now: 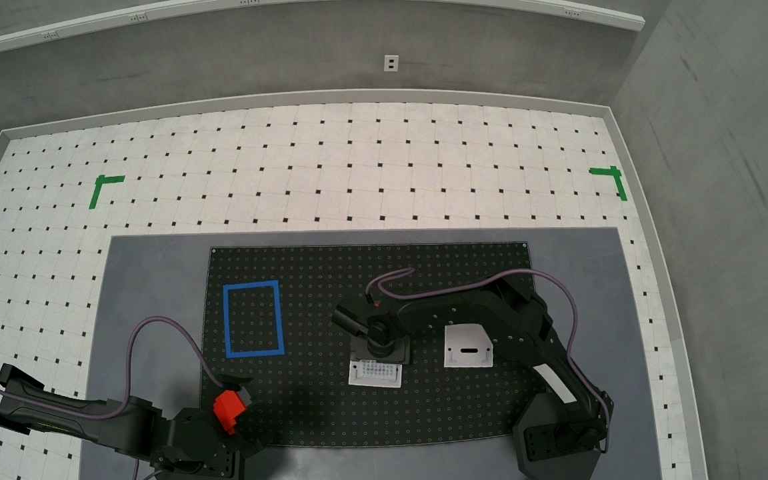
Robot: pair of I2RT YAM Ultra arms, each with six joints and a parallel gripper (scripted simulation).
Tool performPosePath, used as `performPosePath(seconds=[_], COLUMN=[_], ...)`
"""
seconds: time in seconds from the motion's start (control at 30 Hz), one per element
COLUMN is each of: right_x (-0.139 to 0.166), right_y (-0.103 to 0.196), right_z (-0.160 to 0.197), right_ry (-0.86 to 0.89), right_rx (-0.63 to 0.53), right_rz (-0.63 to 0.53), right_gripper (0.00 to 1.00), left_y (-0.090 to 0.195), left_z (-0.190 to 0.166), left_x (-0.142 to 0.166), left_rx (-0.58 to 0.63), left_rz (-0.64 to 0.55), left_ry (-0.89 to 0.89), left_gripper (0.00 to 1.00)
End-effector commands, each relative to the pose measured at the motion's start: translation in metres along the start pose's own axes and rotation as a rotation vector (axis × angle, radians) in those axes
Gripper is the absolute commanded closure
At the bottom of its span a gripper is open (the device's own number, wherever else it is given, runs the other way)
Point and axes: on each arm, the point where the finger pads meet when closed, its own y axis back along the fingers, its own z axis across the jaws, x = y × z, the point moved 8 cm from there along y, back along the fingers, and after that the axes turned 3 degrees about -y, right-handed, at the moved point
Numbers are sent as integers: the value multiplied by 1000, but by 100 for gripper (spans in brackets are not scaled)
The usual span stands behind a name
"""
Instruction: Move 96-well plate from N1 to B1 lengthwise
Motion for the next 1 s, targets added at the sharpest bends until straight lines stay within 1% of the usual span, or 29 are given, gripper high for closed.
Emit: performPosePath(seconds=[0.0,0.03,0.23,0.47,0.8,0.83,0.87,0.97], right_x=[-1,0,-6,-3,-3,-5,0,-2], right_y=[9,0,-4,-21,-21,-15,-13,-10], right_z=[5,4,10,7,7,7,4,5], right_ry=[2,6,-1,0,0,-3,-1,-1], right_rx=[-19,-15,-38,-32,-32,-41,-35,-34], right_rz=[-6,-6,-16,3,3,-1,3,4], right_gripper=[21,21,21,21,21,21,21,21], left_y=[8,8,8,8,8,8,8,8], left_z=[3,3,3,3,3,3,3,3], left_x=[-11,-11,-11,-11,-11,-11,-11,-11], left_rx=[-4,-4,-4,-4,-4,-4,-4,-4], left_rz=[-35,-35,-35,-35,-35,-35,-35,-35], left_ry=[22,22,22,22,22,22,22,22], left_gripper=[0,0,0,0,0,0,0,0])
